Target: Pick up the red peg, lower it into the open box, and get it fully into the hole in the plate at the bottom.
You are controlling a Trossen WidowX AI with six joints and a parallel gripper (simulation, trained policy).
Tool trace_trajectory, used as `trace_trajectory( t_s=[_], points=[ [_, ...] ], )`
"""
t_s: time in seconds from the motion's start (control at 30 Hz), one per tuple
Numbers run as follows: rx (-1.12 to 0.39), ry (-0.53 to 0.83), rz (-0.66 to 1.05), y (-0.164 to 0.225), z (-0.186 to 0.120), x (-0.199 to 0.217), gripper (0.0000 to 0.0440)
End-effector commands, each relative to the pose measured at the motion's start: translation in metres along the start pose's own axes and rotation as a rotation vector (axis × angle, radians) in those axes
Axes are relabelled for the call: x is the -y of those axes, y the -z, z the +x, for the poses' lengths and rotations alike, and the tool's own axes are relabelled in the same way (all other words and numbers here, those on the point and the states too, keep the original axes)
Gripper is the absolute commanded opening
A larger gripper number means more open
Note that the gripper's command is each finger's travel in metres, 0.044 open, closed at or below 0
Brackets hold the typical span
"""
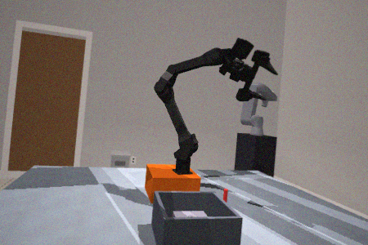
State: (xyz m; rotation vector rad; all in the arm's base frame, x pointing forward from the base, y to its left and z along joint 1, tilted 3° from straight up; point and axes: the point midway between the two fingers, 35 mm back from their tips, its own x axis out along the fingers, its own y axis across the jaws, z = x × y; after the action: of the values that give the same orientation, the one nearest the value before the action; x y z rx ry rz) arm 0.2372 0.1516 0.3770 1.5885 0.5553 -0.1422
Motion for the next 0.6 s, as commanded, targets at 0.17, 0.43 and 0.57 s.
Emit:
trace_trajectory(
  t_s=[0.17, 0.43, 0.57],
  points=[
    [0.039, 0.208, -0.189, -0.021, 0.021, 0.048, 0.0440],
    [0.044, 0.438, -0.338, -0.041, 0.034, 0.097, 0.0440],
    [0.031, 0.560, -0.400, -0.050, 0.038, 0.123, 0.0440]
  ],
)
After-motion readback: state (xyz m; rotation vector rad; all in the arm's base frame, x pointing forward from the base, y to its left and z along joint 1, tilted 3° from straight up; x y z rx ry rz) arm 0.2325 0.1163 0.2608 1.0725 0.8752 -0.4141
